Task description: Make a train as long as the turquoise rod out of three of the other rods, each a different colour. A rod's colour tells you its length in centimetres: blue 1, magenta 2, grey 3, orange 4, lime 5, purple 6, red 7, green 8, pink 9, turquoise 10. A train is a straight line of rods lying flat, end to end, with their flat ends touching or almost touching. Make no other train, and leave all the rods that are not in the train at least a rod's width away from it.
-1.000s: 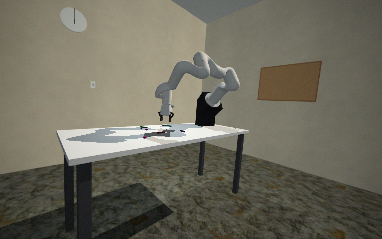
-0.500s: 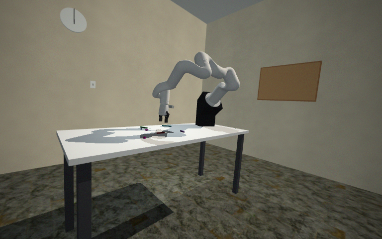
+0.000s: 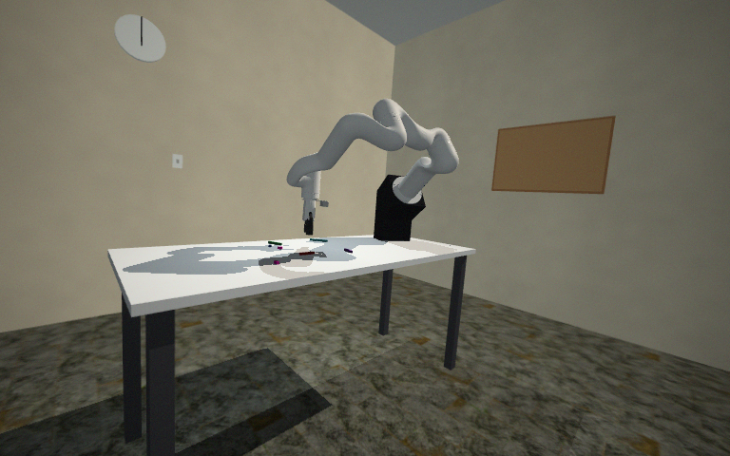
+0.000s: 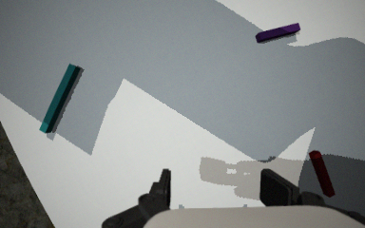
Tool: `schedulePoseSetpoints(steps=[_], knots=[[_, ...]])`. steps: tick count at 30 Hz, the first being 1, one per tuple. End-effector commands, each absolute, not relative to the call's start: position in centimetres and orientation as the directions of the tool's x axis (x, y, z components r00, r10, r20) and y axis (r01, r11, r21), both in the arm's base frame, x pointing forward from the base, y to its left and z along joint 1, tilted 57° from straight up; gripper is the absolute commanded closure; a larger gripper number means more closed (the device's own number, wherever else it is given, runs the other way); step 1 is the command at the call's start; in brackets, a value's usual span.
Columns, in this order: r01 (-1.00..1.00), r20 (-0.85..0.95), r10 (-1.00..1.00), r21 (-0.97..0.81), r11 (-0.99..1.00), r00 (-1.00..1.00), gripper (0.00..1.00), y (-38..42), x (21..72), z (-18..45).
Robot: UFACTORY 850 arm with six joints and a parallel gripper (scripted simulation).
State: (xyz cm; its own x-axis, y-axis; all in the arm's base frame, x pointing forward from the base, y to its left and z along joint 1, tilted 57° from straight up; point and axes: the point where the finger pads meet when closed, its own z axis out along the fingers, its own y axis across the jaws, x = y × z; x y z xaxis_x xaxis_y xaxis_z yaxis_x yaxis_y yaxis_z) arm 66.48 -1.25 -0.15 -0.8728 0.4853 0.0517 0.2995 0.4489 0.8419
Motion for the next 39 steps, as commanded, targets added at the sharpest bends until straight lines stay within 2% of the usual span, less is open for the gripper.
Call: schedulePoseSetpoints(steps=[1, 15, 19, 21, 34, 36, 39], knots=[[0.417, 0.173, 0.529, 0.824, 0.385, -0.831, 0.0, -1.2, 67.3, 0.6], [0.733, 0.51, 0.643, 0.669, 0.122, -0.572, 0.0, -0.6, 70.1, 3.3], [0.767, 0.55, 0.649, 0.636, 0.082, -0.526, 0.0, -0.5, 70.4, 3.6], [0.822, 0.62, 0.654, 0.569, 0.007, -0.434, 0.0, -0.3, 71.1, 4.4], [0.926, 0.789, 0.608, 0.29, -0.242, -0.088, 0.0, 0.4, 73.4, 7.0], [0.926, 0.789, 0.608, 0.29, -0.242, -0.088, 0.0, 0.4, 73.4, 7.0], [0.929, 0.821, 0.569, 0.18, -0.323, 0.038, 0.0, 0.7, 74.1, 7.9]])
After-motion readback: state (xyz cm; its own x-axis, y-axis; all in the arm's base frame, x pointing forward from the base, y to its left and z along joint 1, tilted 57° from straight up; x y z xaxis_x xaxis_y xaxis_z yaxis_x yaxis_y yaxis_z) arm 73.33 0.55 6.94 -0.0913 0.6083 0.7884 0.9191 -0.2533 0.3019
